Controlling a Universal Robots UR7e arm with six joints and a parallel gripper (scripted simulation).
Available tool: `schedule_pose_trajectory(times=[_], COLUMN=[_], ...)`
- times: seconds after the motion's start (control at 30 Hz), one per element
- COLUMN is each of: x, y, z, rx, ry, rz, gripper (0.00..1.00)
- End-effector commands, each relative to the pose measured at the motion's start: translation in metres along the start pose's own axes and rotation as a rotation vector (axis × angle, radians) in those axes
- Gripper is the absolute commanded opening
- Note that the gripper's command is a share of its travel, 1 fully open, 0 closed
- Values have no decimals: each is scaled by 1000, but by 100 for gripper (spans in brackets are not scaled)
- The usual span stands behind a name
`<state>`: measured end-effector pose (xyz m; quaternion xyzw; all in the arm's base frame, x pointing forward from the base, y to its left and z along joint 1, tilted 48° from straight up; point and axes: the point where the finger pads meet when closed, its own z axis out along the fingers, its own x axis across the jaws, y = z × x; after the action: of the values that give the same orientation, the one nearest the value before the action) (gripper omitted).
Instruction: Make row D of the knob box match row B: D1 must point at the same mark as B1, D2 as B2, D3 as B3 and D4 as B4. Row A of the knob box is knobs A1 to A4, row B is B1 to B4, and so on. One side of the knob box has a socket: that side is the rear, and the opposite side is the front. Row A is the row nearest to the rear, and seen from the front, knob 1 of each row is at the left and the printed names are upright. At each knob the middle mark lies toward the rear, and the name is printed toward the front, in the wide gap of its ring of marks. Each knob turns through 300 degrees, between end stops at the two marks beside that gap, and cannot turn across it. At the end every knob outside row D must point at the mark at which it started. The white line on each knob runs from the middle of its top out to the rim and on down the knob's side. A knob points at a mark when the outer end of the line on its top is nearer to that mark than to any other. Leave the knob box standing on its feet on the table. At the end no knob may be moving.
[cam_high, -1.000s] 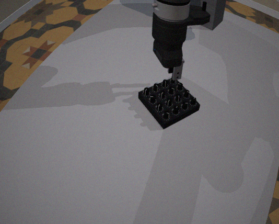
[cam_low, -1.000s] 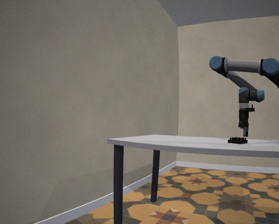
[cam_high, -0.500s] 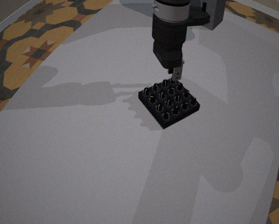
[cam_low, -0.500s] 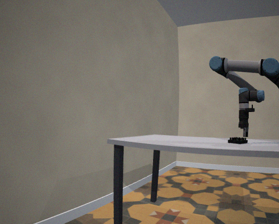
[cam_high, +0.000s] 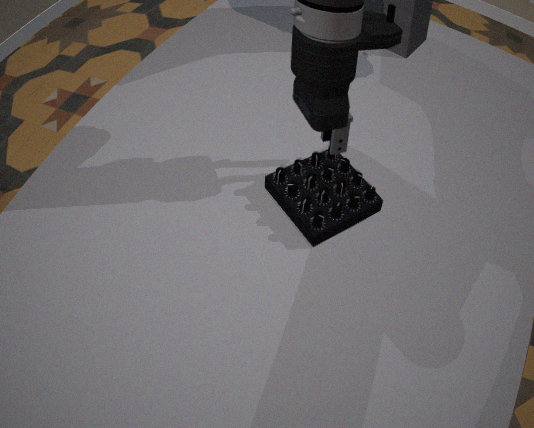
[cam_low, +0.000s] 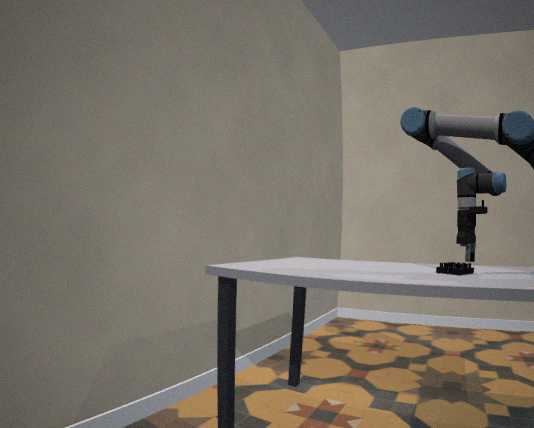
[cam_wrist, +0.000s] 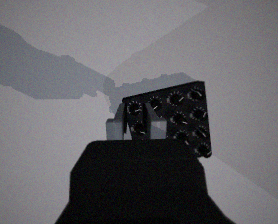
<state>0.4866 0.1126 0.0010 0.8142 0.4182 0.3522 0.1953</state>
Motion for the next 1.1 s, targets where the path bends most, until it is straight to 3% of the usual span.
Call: schedule_pose_trajectory(times=[0.0,1.07], x=[0,0], y=[0,0], z=[0,10], rx=[-1,-1], ry=[1,1], rz=[0,0], gripper=[46,46])
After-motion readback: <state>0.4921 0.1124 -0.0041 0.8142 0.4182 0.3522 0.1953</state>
